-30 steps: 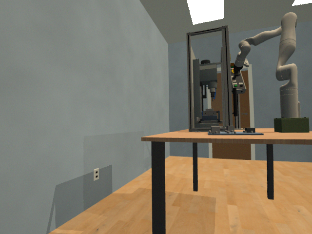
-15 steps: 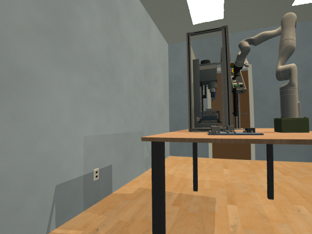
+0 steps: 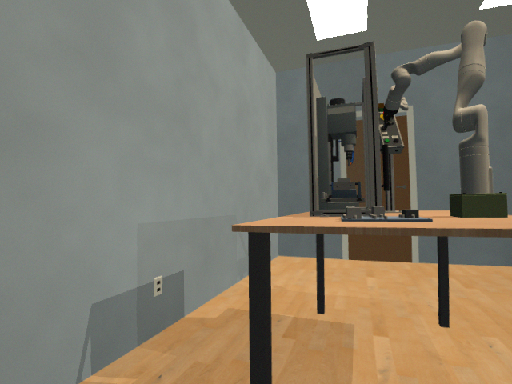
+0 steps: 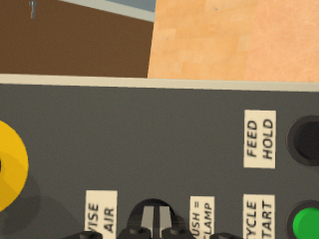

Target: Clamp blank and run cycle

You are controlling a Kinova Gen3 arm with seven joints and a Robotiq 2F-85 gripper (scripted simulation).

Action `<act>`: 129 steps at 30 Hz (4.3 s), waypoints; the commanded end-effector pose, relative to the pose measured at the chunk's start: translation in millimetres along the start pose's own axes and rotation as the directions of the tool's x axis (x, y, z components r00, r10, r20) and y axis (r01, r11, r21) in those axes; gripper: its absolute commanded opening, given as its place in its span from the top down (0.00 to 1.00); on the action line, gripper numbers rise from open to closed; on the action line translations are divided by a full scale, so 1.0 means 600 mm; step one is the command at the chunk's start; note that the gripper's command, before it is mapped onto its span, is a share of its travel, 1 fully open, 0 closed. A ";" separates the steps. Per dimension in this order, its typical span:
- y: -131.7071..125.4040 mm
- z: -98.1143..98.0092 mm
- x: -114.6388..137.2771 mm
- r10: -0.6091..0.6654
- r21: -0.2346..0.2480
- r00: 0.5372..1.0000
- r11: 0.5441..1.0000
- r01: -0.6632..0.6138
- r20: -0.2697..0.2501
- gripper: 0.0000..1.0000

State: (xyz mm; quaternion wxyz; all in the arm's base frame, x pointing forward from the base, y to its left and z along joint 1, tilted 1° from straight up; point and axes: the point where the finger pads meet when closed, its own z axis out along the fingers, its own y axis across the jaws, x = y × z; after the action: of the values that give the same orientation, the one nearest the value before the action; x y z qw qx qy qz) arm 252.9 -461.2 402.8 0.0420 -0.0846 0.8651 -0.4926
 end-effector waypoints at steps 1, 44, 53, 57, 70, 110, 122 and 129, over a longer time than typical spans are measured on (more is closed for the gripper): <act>-0.005 0.002 -0.004 0.011 0.003 1.000 1.000 -0.011 0.009 0.90; -0.005 -0.128 -0.006 0.010 0.005 1.000 1.000 -0.010 0.011 0.90; -0.004 -0.146 -0.003 0.011 0.003 1.000 1.000 -0.011 0.009 0.90; -0.004 -0.146 -0.003 0.011 0.003 1.000 1.000 -0.011 0.009 0.90; -0.004 -0.146 -0.003 0.011 0.003 1.000 1.000 -0.011 0.009 0.90; 0.082 -0.190 0.022 0.006 -0.260 1.000 0.966 -0.002 0.013 0.90; 0.137 -0.220 0.044 0.006 -0.432 1.000 0.902 0.000 0.013 0.90; 0.142 -0.223 0.045 0.006 -0.545 1.000 0.838 0.003 0.014 0.90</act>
State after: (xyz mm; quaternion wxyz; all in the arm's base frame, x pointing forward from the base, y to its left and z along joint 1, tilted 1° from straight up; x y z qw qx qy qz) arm 196.5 -311.5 397.1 0.0250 -0.0943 0.9580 -0.2698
